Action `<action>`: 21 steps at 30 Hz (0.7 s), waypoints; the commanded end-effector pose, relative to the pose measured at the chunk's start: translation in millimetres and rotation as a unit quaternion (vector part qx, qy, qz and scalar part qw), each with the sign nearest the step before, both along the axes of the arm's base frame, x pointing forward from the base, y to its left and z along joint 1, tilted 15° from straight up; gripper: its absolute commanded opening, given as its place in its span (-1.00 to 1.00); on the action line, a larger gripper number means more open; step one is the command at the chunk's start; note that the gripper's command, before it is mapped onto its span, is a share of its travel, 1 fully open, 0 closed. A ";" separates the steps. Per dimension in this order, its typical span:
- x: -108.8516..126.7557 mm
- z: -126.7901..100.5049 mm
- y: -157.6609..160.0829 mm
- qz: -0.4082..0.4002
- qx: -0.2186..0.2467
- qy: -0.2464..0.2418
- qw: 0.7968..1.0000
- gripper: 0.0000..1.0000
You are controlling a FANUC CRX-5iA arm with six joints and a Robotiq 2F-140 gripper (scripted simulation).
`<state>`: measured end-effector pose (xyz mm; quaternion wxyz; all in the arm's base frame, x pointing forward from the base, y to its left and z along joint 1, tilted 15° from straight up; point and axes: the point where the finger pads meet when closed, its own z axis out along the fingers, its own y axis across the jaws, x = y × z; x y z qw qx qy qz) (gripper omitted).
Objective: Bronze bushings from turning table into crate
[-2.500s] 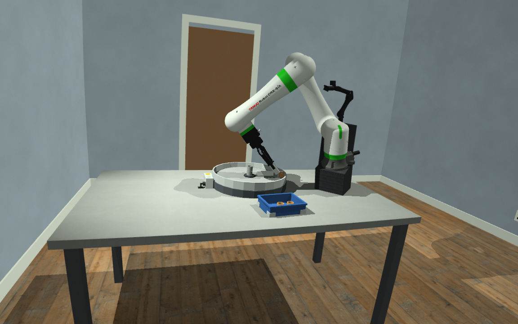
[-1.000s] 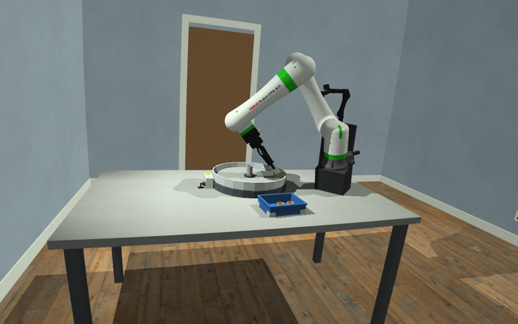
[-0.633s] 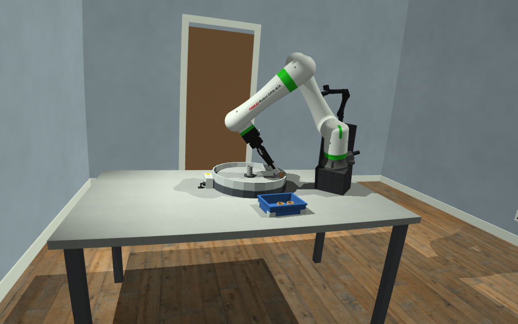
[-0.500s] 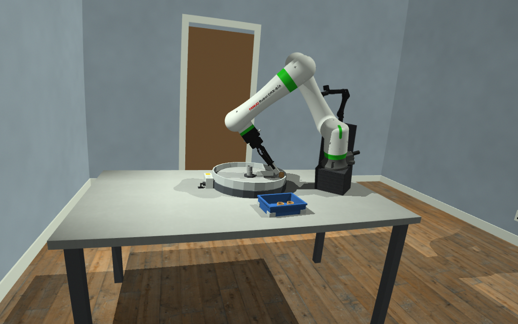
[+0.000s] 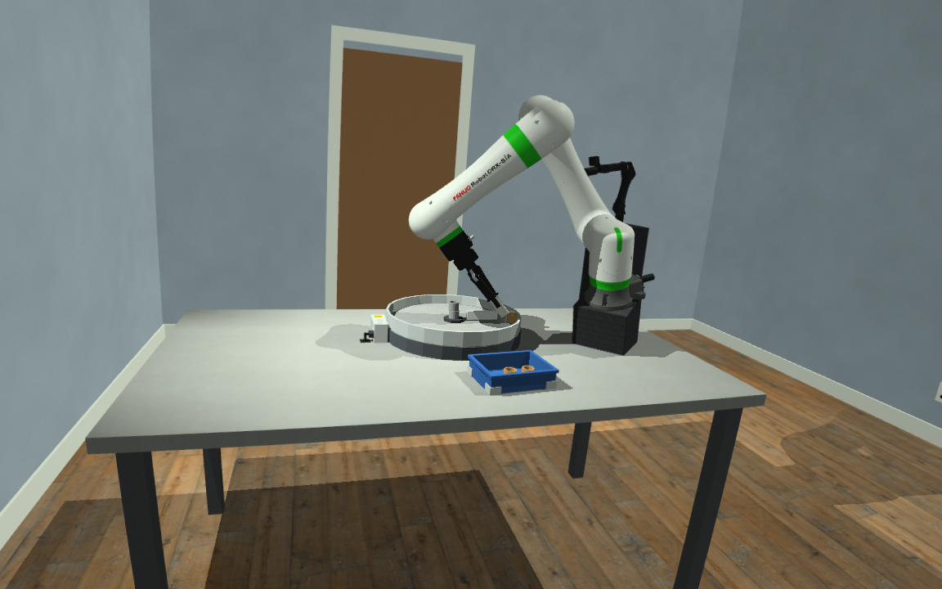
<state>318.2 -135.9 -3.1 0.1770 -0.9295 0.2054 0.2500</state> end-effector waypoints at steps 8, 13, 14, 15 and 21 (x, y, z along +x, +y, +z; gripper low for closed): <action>-2.3 9.2 -2.2 0.000 -0.001 0.000 1.000 -1.00; -6.1 26.7 -4.9 0.000 -0.001 0.000 1.000 -1.00; -7.1 31.1 -5.6 0.000 -0.001 0.000 1.000 -1.00; -8.1 35.6 -6.3 0.000 -0.001 0.000 1.000 -1.00; -12.2 54.3 -9.1 0.000 -0.001 0.000 1.000 -1.00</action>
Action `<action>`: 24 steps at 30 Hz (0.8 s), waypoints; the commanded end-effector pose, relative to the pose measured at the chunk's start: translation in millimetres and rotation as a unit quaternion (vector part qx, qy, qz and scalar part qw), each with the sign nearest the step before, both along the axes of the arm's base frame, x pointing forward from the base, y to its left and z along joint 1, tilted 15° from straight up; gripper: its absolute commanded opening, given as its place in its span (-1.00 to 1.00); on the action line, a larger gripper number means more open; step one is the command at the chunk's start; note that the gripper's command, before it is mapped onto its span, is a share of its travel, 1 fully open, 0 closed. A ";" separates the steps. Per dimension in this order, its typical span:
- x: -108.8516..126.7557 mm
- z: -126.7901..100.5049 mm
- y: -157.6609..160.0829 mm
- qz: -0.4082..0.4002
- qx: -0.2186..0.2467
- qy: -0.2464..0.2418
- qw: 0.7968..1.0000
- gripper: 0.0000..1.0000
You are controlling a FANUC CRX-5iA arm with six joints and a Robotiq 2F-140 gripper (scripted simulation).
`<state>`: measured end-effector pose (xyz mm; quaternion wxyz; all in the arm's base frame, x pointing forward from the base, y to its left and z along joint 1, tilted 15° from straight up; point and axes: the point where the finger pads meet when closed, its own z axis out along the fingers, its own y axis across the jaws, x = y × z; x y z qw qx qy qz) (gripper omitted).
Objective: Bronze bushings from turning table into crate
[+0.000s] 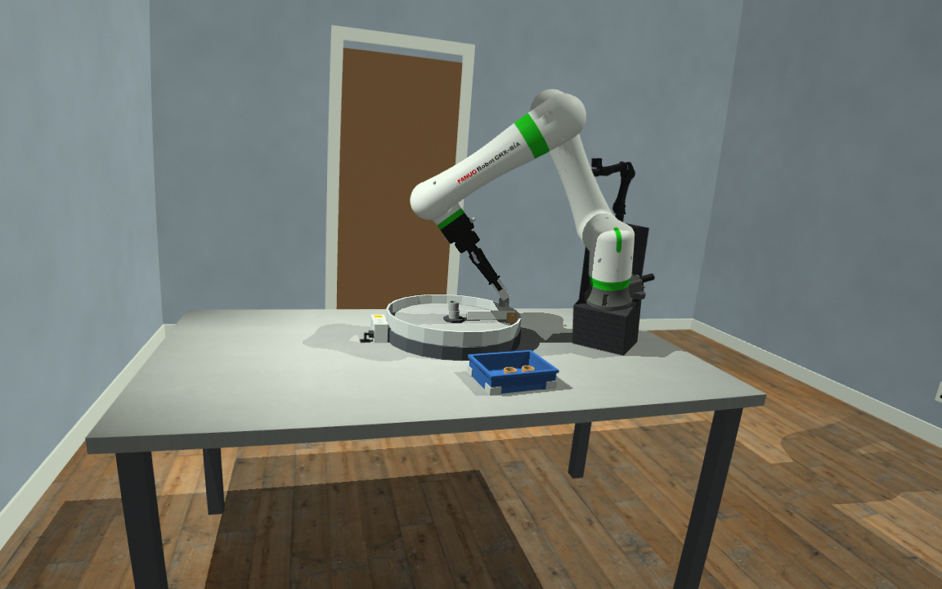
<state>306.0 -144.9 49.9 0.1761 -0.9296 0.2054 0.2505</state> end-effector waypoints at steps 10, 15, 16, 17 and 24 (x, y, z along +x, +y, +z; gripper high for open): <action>-6.6 31.3 -4.8 0.000 0.000 0.000 1.000 -1.00; -6.9 32.6 -5.0 0.000 0.000 0.000 1.000 -1.00; -6.9 32.6 -5.0 0.000 0.000 0.000 1.000 -1.00; -6.9 32.6 -5.0 0.000 0.000 0.000 1.000 -1.00; -6.9 32.6 -5.0 0.000 0.000 0.000 1.000 -1.00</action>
